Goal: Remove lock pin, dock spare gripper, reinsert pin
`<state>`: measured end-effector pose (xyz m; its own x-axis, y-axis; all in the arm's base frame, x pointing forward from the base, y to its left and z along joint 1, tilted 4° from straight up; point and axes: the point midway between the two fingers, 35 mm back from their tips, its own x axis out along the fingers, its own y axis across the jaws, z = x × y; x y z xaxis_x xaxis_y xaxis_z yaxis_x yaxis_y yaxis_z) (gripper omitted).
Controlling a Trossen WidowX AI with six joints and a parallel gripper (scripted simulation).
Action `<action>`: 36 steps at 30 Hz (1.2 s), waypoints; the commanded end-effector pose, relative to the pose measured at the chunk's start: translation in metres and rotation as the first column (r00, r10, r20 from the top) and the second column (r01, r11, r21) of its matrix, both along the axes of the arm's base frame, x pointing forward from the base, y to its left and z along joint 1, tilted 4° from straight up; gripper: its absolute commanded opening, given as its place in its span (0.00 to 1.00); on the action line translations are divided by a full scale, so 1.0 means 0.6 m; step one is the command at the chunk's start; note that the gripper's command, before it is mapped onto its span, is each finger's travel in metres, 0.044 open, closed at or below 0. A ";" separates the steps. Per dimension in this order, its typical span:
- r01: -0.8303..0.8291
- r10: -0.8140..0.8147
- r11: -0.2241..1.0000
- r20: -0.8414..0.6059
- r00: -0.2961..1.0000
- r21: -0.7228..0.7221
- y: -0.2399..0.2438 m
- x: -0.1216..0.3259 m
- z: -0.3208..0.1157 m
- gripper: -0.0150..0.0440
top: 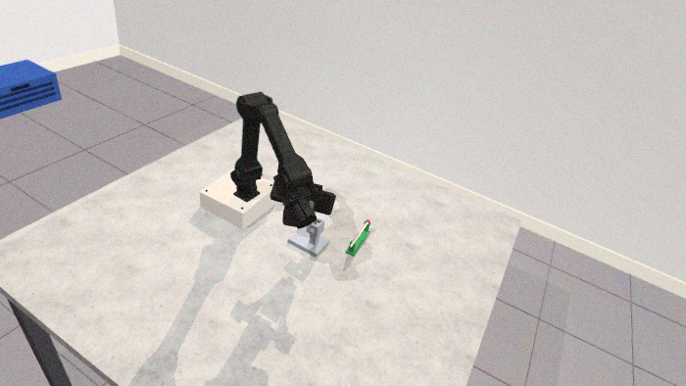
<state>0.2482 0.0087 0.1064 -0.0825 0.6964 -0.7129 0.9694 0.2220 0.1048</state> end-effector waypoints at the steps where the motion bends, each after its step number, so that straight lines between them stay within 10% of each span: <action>1: 0.052 -0.050 0.996 -0.027 0.998 0.078 0.007 0.013 0.018 0.25; 36: 0.129 -0.116 0.976 -0.084 0.990 0.175 0.012 0.034 -0.017 0.25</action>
<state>0.2673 0.0155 0.0989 -0.0438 0.8145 -0.5786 0.9940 0.0935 0.0564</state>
